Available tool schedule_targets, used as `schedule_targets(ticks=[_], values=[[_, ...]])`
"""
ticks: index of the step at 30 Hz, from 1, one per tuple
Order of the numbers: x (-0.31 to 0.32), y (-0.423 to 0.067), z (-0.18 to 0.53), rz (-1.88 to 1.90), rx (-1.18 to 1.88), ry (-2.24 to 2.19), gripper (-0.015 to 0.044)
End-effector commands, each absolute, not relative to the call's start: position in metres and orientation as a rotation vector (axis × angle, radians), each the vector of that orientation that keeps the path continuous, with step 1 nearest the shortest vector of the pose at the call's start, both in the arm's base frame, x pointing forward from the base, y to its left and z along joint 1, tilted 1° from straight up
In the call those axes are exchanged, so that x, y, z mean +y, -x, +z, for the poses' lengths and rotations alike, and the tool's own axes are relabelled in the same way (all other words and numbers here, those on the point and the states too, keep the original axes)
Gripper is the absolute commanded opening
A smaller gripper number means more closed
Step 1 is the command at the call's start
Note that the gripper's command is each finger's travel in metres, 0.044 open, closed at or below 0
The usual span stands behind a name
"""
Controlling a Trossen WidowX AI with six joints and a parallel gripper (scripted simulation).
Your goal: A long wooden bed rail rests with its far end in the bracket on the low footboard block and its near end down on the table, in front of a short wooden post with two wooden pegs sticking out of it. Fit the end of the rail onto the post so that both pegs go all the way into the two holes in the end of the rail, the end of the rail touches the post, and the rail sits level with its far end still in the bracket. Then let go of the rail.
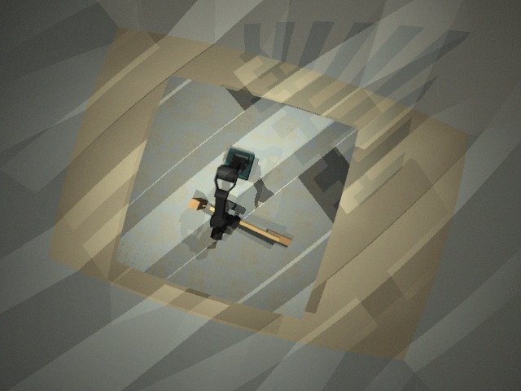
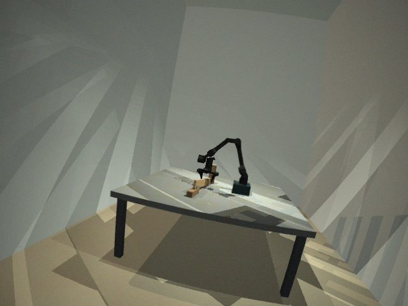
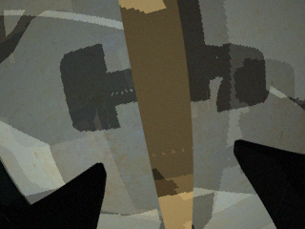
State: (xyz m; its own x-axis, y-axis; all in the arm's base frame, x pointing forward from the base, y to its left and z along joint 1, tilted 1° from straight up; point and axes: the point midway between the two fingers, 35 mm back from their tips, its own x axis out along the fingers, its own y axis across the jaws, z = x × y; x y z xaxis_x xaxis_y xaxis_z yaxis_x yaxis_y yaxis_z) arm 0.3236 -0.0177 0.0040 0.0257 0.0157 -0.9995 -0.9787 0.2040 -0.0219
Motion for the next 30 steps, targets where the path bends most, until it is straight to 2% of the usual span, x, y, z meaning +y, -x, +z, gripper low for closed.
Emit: schedule_targets(ticks=[1, 12, 27, 30], values=[[-0.018, -0.323, -0.003, 1.050, 1.269, 1.064, 0.0440], [-0.018, -0.322, -0.018, 1.051, 1.268, 1.065, 0.0440], [-0.018, -0.322, -0.018, 1.051, 1.268, 1.065, 0.0046], [-0.018, -0.322, -0.018, 1.051, 1.268, 1.065, 0.0026]])
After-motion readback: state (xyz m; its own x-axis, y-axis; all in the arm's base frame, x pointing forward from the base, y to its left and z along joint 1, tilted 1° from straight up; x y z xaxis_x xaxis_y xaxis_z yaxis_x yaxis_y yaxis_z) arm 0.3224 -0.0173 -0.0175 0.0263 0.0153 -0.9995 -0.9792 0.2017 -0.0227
